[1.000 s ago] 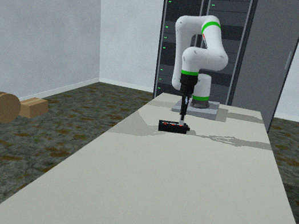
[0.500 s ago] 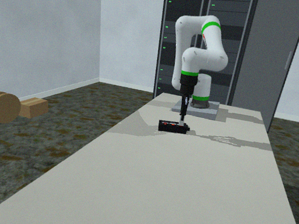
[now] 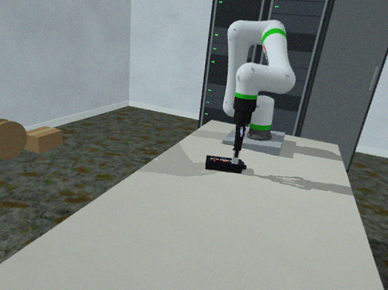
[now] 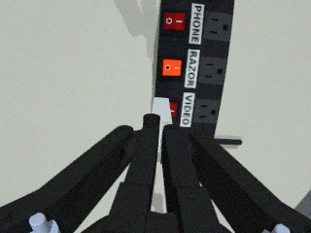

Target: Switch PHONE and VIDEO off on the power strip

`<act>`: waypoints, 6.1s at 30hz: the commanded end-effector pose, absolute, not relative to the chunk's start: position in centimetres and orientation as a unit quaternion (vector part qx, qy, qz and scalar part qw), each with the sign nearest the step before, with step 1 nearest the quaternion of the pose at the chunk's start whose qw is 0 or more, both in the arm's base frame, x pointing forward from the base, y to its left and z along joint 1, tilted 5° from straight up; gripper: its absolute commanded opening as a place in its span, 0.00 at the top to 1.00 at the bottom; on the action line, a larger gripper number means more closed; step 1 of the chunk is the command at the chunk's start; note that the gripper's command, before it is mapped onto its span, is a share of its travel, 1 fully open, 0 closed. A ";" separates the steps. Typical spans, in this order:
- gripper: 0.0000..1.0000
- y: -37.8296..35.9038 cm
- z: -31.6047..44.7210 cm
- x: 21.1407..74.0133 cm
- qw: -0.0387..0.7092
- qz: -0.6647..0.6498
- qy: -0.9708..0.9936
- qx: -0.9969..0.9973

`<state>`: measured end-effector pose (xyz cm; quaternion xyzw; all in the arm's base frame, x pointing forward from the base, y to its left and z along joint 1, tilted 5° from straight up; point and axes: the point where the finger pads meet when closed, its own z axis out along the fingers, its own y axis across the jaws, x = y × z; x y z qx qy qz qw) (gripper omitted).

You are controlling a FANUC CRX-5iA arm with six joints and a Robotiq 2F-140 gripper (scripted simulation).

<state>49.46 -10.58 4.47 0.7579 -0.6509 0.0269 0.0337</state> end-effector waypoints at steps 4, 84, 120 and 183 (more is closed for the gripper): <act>1.00 -10.6 4.4 49.4 0.034 0.027 -0.651 0.758; 0.00 -9.7 14.5 49.5 0.034 0.027 -0.651 0.758; 0.00 -9.5 16.7 49.5 0.034 0.027 -0.651 0.758; 0.00 -9.5 16.7 49.5 0.034 0.027 -0.651 0.758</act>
